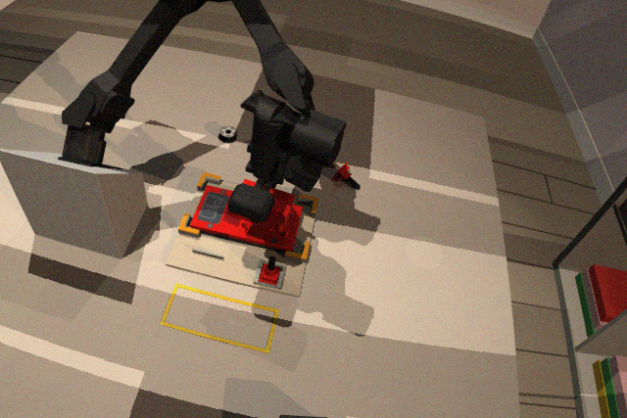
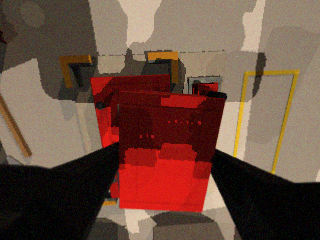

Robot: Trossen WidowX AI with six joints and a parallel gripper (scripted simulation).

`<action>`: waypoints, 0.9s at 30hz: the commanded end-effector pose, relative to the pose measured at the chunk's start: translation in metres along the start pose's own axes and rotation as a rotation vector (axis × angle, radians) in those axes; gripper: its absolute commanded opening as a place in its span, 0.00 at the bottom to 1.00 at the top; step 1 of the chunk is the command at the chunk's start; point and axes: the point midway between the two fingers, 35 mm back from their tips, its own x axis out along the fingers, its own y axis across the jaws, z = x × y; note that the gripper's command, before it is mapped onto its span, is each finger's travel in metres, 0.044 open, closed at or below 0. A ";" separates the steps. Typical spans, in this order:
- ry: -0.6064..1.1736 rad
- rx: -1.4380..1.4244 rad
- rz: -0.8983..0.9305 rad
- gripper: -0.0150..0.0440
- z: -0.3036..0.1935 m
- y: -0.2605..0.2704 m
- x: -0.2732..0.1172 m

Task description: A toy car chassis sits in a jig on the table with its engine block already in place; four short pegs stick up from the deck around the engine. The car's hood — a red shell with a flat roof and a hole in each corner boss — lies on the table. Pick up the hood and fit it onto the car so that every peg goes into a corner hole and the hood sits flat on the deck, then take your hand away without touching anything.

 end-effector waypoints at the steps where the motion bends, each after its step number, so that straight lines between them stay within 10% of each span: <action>1: -0.003 -0.081 0.016 0.25 0.001 0.025 -0.001; 27: 0.000 -0.122 0.026 0.25 0.002 0.040 0.050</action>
